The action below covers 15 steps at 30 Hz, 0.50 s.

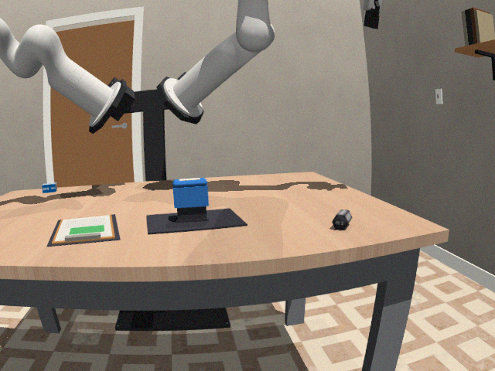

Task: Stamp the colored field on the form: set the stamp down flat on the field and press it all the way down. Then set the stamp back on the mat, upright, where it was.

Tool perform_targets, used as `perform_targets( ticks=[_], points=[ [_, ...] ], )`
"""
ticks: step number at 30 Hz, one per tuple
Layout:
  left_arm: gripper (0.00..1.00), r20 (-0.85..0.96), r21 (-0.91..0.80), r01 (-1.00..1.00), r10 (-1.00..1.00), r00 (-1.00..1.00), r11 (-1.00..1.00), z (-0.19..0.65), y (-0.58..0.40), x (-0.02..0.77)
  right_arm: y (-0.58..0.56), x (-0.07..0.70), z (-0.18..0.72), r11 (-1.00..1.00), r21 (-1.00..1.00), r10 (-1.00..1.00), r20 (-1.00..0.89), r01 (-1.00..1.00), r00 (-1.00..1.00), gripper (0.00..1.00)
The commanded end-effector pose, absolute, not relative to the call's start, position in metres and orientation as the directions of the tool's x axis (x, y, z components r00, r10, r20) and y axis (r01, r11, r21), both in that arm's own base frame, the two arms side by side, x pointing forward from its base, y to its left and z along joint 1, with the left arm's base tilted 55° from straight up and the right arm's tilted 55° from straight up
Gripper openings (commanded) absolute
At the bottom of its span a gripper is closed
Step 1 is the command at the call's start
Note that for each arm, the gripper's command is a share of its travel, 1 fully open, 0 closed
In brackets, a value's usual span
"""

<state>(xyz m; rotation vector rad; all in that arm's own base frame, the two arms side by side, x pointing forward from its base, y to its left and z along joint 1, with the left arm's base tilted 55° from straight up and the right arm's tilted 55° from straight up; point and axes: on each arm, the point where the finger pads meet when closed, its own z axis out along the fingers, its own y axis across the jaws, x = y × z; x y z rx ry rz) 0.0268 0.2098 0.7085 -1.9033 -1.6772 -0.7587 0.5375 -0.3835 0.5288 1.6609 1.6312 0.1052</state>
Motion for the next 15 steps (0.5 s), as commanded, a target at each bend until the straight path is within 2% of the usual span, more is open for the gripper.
perform_targets(
  ticks=[1, 15],
  points=[
    [1.0, 0.689, 0.0, 0.998, 0.723, 0.047, -0.065, 0.709, 0.212, 0.014, -0.383, 0.538, 0.53, 0.14, 0.571, 0.875, -0.454, 0.809, 0.17, 1.0],
    [1.0, 0.689, 0.0, 0.986, 0.715, -0.12, 0.166, 0.709, 0.209, -0.035, -0.383, 0.538, 0.53, 0.14, 0.571, 0.875, -0.454, 0.809, 0.17, 1.0]
  ],
)
